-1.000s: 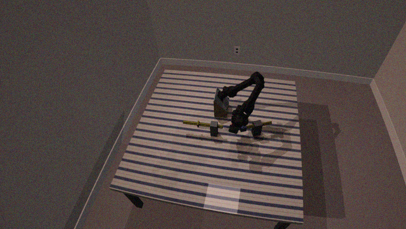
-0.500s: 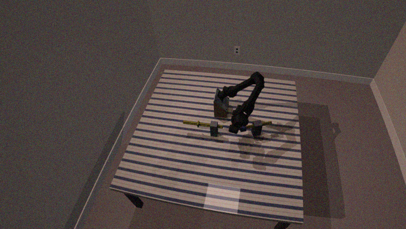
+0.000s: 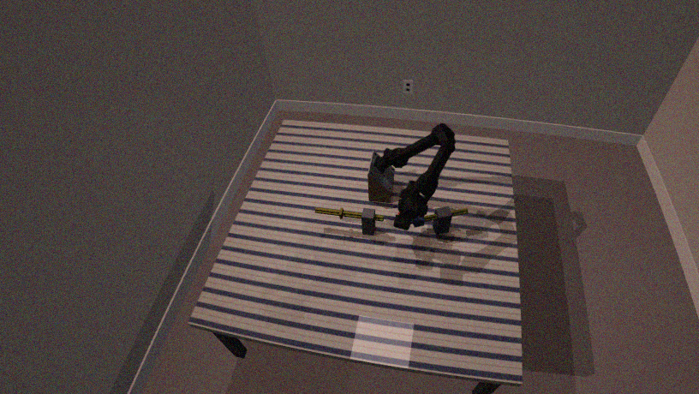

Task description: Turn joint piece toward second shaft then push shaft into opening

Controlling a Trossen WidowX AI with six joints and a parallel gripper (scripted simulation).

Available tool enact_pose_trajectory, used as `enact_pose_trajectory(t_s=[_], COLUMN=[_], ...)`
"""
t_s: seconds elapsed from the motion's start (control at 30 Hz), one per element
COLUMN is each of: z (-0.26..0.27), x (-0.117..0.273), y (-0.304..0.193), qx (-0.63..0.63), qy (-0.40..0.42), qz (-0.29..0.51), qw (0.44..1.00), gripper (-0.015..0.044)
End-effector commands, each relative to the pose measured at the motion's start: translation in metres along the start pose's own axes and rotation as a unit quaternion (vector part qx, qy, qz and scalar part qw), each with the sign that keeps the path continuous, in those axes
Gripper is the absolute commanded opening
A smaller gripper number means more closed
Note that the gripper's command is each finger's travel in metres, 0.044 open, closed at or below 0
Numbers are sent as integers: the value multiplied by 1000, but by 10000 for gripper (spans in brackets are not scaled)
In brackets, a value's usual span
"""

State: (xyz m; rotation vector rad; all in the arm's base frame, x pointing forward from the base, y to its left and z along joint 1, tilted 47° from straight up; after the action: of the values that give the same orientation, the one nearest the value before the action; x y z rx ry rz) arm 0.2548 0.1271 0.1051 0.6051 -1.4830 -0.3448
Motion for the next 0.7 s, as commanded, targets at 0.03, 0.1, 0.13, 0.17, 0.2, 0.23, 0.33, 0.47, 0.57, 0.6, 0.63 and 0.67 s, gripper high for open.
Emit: enact_pose_trajectory(t_s=[0.03,0.1,0.13,0.17,0.2,0.23,0.33,0.47,0.57,0.6,0.63,0.67], z=[0,0,0,0,0,0,0,0,0,0,0,0], x=[-1,-1,-1,-1,-1,-1,-1,-1,0,0,0,0], y=[0,0,0,0,0,0,0,0,0,0,0,0], qx=[-1,-1,-1,-1,-1,-1,-1,-1,0,0,0,0], qy=[0,0,0,0,0,0,0,0,0,0,0,0], qz=[-2,-2,-2,-2,-2,-2,-2,-2,0,0,0,0], qw=[1000,1000,1000,1000,1000,1000,1000,1000,1000,1000,1000,1000], gripper=[182,182,182,182,182,182,182,182,156,147,147,147])
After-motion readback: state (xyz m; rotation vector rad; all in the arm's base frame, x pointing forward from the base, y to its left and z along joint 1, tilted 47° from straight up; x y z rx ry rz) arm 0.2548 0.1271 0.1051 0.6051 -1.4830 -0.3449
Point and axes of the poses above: the point midway between the two fingers, 35 mm back from their tips, its own x axis back along the fingers, its own z axis across the jaws, y = z × x, the point moved 2 cm from there along x, back along the fingers, and after that the axes turned 4 degrees about x, right-handed, at the moved point
